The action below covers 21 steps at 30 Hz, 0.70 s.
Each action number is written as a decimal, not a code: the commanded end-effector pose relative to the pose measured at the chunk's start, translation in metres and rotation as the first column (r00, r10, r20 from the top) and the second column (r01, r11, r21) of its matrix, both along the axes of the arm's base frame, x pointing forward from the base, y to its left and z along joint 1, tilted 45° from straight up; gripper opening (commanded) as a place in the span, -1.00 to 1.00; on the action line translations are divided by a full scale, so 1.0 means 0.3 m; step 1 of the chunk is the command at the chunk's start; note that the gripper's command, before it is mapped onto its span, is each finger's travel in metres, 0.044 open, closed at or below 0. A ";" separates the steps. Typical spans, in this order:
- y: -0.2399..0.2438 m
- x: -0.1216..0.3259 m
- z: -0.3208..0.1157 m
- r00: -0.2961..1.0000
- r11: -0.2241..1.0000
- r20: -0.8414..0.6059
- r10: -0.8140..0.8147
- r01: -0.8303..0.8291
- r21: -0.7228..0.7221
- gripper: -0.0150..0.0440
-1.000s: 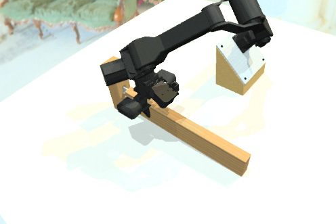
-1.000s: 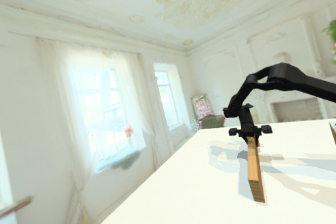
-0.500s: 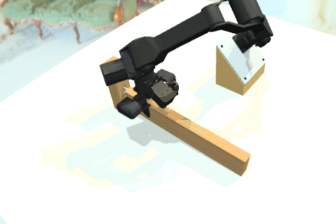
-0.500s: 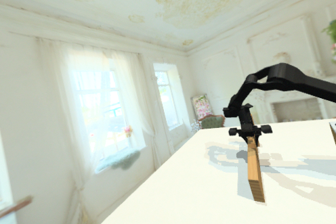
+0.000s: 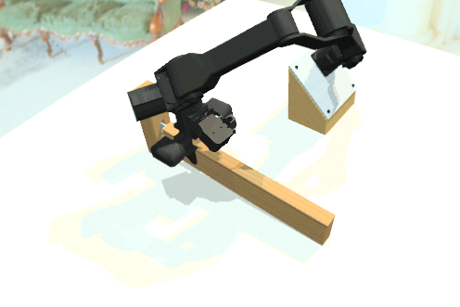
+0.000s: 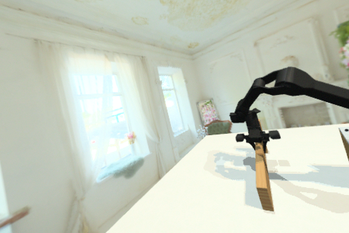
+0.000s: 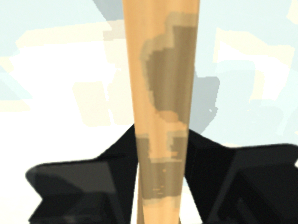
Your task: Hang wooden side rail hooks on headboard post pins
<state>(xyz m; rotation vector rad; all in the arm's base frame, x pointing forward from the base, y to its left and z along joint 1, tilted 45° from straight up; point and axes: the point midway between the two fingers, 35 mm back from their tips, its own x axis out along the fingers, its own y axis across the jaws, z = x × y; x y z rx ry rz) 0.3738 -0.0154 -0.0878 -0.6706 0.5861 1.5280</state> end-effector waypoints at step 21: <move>-0.027 0.011 0.002 1.000 1.000 0.013 -0.012 0.012 -0.003 -0.49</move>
